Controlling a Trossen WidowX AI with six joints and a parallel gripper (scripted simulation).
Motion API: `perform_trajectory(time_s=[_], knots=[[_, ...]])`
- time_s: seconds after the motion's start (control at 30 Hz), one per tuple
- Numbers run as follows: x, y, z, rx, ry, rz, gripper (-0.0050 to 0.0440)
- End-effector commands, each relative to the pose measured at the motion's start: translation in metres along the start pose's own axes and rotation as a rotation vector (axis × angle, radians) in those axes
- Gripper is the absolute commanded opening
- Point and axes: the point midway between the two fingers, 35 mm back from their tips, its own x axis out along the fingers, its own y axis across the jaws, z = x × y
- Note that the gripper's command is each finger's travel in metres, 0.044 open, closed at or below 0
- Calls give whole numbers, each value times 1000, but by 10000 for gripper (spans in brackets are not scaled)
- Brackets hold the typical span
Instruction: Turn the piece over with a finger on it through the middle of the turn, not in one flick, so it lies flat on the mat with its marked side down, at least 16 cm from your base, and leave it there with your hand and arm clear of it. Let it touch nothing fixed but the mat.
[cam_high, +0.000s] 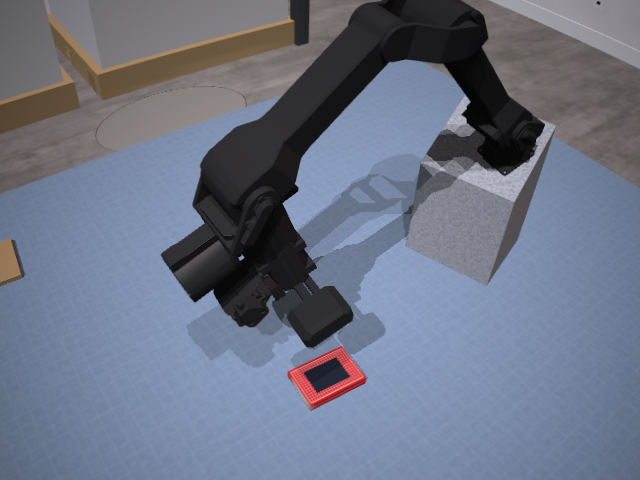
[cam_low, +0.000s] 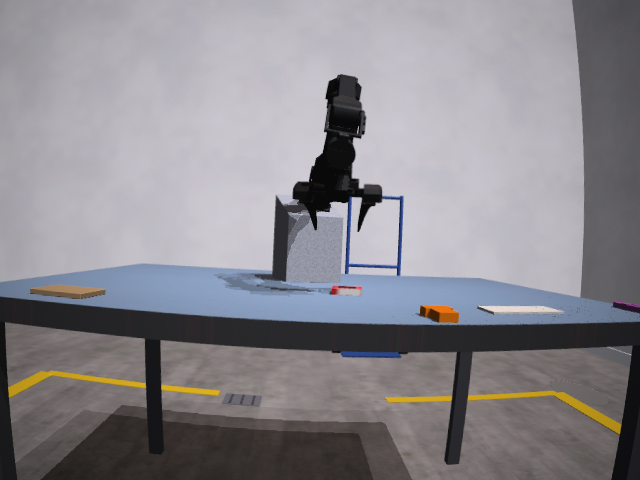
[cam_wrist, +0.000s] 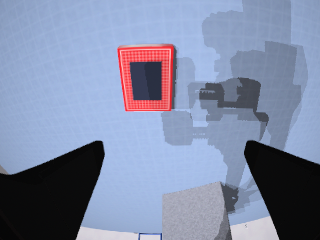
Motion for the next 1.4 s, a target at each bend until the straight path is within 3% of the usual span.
perform_trajectory(time_s=[0.0,0.27,0.33,0.37,0.83,0.9,0.93,1.37], knots=[[26,9,13,-1,69,-1,440],[81,28,34,-8,192,-6,440],[81,28,34,-8,192,-6,440],[52,20,29,-8,127,-3,440],[81,28,33,-8,192,-6,440],[81,28,33,-8,192,-6,440],[68,26,33,-12,162,-4,440],[80,27,33,-8,189,-6,440]])
